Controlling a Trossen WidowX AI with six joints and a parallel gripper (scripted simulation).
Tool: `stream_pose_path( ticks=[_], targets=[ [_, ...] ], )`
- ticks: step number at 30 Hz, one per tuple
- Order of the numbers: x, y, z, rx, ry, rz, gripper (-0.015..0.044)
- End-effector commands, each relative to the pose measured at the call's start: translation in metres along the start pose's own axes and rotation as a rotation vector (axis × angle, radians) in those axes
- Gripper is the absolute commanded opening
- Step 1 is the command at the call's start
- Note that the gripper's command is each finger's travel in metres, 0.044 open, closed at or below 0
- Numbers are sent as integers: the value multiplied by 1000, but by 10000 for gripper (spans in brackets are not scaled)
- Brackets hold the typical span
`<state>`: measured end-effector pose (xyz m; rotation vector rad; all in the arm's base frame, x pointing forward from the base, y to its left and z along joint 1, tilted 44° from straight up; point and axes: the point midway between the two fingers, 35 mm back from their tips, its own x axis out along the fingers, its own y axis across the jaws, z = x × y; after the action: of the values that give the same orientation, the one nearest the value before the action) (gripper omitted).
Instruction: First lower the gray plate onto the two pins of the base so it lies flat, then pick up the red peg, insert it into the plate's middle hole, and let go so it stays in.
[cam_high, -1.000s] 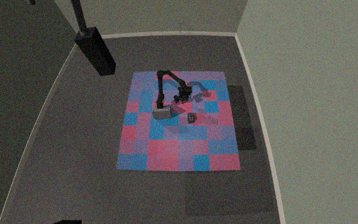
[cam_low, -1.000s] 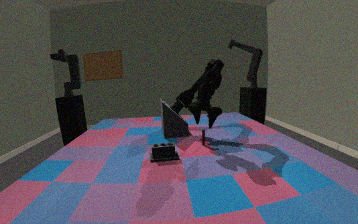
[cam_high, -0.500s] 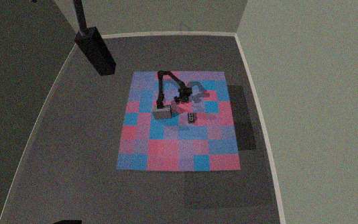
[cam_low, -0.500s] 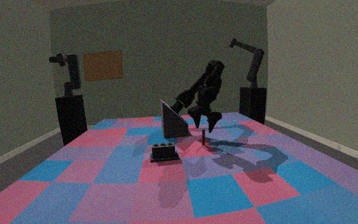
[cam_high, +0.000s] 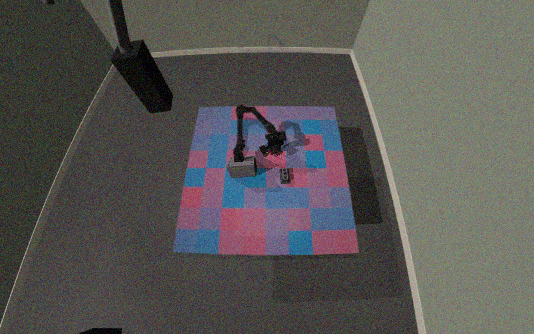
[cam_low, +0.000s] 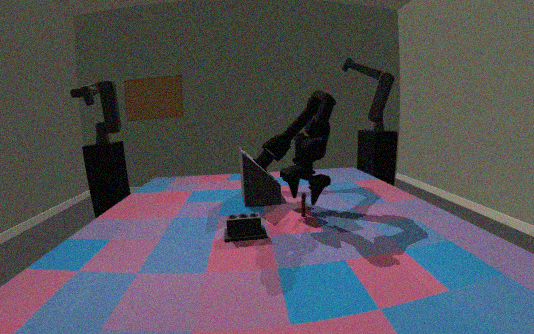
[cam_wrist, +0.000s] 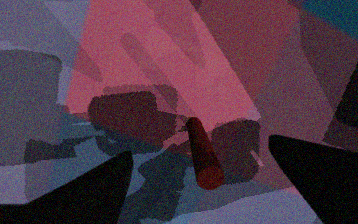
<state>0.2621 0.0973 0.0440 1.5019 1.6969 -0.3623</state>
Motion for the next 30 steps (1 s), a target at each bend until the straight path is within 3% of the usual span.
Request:
stream_pose_path(
  ticks=[1, 6, 21, 30],
  targets=[
    [7, 0, -1, 5, 6, 2, 440],
    [12, -1, -1, 5, 8, 2, 440],
    [12, -1, -1, 5, 8, 2, 46],
    [12, -1, -1, 5, 8, 2, 0]
  ],
)
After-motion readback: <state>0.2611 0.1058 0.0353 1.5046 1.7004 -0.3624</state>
